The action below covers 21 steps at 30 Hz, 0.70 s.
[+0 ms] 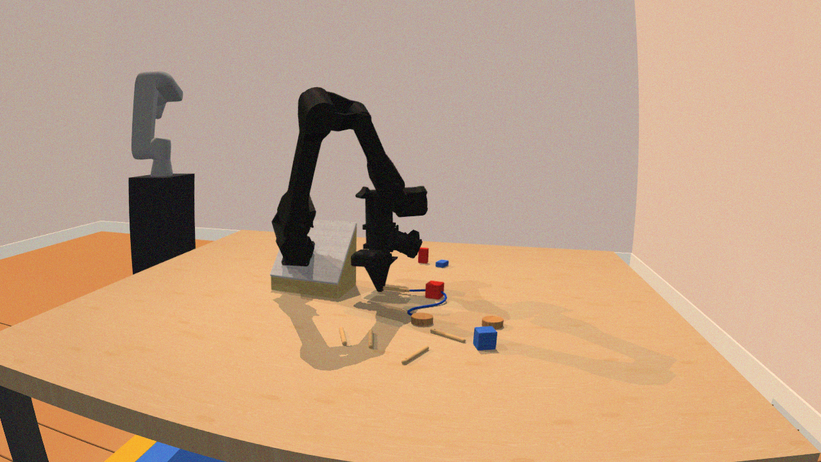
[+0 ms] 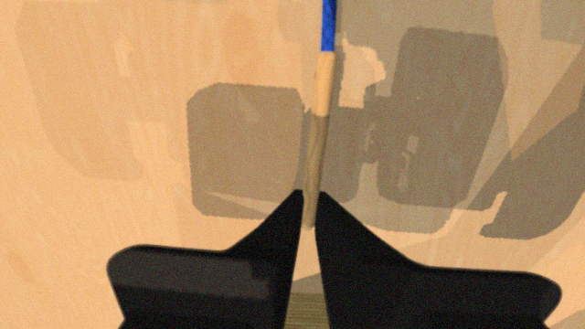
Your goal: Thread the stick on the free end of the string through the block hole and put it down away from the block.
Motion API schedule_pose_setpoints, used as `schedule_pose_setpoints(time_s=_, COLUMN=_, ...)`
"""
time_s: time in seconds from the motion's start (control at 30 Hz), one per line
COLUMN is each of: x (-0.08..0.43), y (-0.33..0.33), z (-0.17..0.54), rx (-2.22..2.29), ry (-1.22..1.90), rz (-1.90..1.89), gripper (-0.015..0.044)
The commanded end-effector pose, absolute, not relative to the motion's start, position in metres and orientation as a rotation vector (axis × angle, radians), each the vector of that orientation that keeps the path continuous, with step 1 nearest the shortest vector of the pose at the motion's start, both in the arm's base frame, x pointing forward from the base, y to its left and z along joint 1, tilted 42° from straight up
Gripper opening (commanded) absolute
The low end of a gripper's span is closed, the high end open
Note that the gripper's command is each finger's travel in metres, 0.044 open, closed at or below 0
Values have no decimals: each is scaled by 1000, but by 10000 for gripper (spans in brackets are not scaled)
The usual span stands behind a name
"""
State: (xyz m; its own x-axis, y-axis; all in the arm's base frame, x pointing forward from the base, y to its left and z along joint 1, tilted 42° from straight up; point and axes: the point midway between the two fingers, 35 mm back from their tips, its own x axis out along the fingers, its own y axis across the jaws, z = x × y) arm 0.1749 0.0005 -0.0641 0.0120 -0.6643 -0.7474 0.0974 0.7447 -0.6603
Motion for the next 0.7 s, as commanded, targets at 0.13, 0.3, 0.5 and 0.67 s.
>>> schedule_pose_setpoints(time_s=0.13, x=175, y=0, z=-64, rx=-495, ry=1448, rz=-633, gripper=52)
schedule_pose_setpoints(time_s=0.3, x=175, y=2, z=-63, rx=-494, ry=1448, rz=-632, gripper=184)
schedule_pose_setpoints(time_s=0.5, x=178, y=55, z=-8, rx=-485, ry=1449, rz=-623, gripper=210)
schedule_pose_setpoints(time_s=0.67, x=181, y=56, z=-9, rx=-482, ry=1433, rz=-607, gripper=236)
